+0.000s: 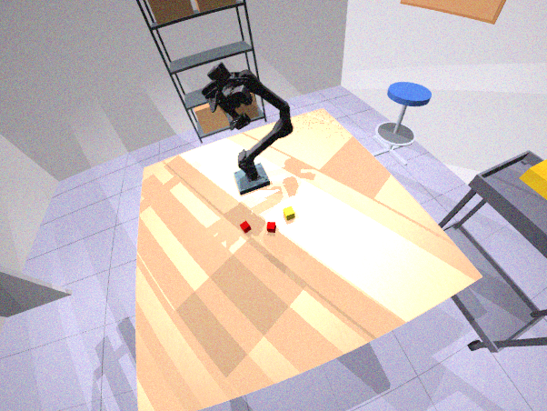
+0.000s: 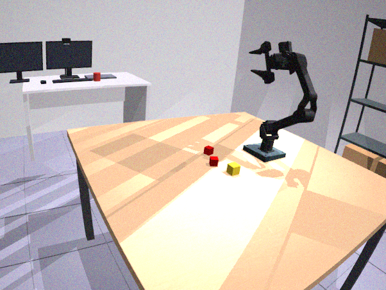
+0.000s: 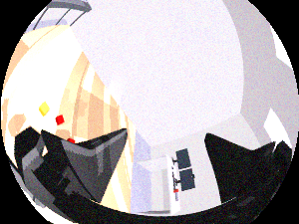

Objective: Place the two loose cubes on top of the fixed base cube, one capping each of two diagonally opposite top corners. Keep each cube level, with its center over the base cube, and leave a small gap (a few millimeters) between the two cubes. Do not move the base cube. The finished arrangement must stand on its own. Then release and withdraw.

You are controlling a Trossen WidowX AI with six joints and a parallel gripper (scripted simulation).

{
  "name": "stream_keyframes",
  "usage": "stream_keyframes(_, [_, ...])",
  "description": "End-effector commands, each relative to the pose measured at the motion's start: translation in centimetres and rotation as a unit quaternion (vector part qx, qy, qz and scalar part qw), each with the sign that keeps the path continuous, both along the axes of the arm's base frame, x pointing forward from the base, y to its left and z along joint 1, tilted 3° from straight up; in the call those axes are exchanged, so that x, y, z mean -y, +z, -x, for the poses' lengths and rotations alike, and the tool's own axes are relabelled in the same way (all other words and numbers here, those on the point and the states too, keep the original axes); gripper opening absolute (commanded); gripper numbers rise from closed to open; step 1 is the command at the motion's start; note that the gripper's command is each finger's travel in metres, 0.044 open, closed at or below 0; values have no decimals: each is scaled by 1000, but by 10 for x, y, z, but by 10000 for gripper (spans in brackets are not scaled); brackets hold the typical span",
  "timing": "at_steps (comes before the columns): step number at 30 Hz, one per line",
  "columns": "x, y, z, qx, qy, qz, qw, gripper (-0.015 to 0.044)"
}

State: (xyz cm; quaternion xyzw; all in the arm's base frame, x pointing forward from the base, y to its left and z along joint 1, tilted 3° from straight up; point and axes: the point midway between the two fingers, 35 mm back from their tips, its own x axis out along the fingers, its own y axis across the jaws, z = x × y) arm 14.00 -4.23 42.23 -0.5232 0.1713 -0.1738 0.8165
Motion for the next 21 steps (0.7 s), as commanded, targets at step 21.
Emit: stream_keyframes(21, [108,-75,-14,37,-107,-578,808,265])
